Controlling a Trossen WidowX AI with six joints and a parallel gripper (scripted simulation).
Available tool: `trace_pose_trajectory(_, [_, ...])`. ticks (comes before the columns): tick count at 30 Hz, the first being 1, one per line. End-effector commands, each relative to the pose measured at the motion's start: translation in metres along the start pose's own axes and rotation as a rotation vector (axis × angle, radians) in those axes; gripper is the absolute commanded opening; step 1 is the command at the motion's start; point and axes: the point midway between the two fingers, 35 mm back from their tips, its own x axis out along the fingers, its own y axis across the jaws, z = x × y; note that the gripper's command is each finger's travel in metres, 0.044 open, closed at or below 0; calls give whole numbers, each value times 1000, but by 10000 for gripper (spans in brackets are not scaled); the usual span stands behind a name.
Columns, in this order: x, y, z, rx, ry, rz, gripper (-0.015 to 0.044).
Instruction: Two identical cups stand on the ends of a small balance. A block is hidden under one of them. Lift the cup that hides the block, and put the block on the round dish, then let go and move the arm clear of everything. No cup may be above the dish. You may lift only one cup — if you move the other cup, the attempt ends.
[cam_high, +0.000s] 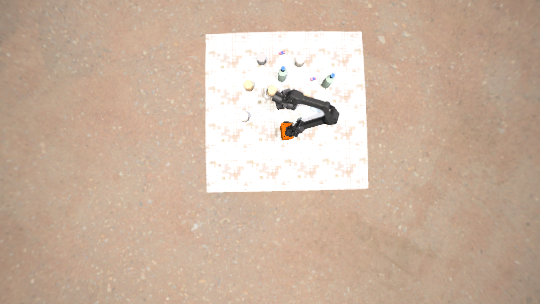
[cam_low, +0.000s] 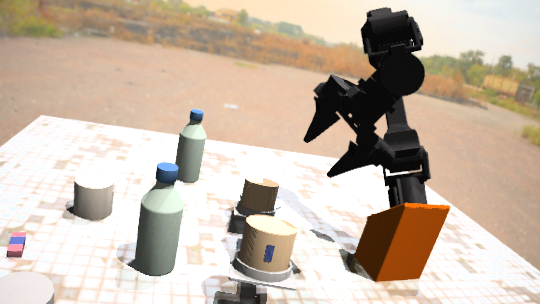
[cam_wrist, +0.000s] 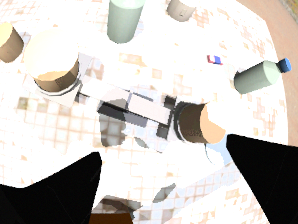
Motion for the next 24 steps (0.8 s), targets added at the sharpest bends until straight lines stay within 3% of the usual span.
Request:
trace_pose_trajectory(1, [7,-8,4,-87,44,33,440])
trace_pose_trajectory(24, [78,-73,-1,-733,232,326,440])
